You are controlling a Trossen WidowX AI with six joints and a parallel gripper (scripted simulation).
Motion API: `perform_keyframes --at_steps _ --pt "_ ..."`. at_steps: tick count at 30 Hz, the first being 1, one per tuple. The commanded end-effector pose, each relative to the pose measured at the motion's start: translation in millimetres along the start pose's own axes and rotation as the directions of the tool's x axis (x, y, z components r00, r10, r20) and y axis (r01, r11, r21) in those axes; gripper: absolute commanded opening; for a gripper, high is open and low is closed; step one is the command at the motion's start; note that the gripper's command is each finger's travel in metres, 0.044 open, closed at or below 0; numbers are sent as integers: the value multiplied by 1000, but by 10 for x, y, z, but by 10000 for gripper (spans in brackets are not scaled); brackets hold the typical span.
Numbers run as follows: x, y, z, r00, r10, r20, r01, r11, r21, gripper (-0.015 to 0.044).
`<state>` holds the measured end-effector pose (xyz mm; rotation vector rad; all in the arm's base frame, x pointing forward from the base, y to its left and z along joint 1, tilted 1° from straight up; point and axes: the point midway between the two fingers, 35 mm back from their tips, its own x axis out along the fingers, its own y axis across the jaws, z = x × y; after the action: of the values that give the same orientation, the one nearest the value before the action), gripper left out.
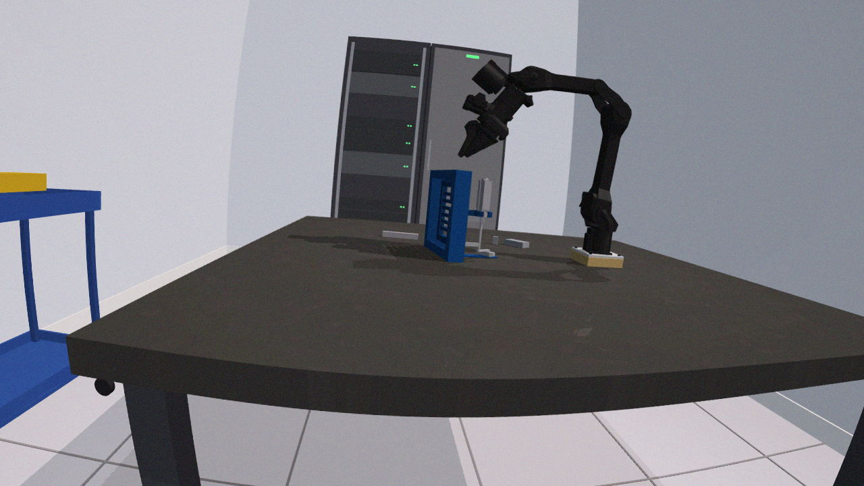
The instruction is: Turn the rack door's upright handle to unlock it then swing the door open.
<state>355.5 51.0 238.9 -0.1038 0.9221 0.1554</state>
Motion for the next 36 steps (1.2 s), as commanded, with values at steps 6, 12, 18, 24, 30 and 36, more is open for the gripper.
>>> perform_keyframes --at_steps 6,12,18,24,30,36 --pt "56 97 -139 977 22 -214 -29 999 -28 298" --pt "45 157 -234 938 31 -344 -48 998 -42 298" --pt "8 214 -329 882 36 -469 -68 996 -53 298" --pt "-36 254 -396 830 36 -557 -83 995 -60 298" --pt "-26 255 -401 830 36 -557 -84 995 -60 298" --pt "57 259 -444 829 37 -559 -85 994 -61 298"
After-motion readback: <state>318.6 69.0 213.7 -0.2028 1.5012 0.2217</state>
